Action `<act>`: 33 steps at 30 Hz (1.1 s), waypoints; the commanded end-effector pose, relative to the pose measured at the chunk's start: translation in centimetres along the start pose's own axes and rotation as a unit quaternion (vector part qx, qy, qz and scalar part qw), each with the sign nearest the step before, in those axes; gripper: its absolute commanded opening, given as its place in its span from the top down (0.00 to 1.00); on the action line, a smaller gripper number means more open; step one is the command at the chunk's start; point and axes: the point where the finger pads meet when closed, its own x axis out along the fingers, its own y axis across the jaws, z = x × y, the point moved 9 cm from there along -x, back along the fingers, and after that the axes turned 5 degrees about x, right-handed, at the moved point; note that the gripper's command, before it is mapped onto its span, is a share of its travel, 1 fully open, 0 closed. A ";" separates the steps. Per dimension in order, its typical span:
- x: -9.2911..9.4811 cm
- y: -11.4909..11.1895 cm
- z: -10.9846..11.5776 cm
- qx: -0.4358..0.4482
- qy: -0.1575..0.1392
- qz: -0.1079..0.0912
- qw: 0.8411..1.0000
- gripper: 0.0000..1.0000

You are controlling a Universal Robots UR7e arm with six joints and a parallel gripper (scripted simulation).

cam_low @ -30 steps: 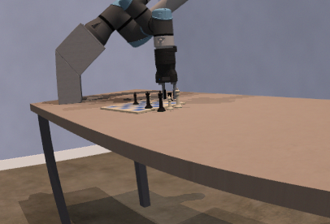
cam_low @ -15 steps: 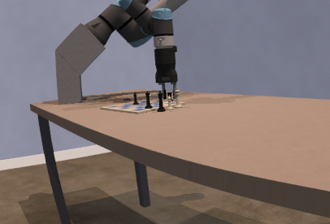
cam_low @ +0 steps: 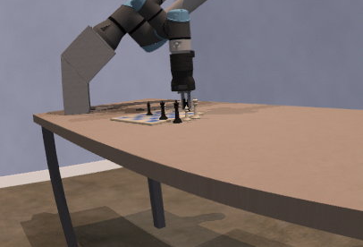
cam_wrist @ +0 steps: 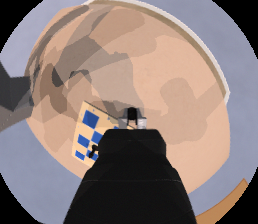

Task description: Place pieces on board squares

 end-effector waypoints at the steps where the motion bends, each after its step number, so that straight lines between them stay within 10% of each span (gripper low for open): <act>1: 0.0 0.0 0.0 0.000 0.000 0.000 1.000 1.00; 33: -1.0 0.0 0.0 0.000 0.000 0.000 1.000 1.00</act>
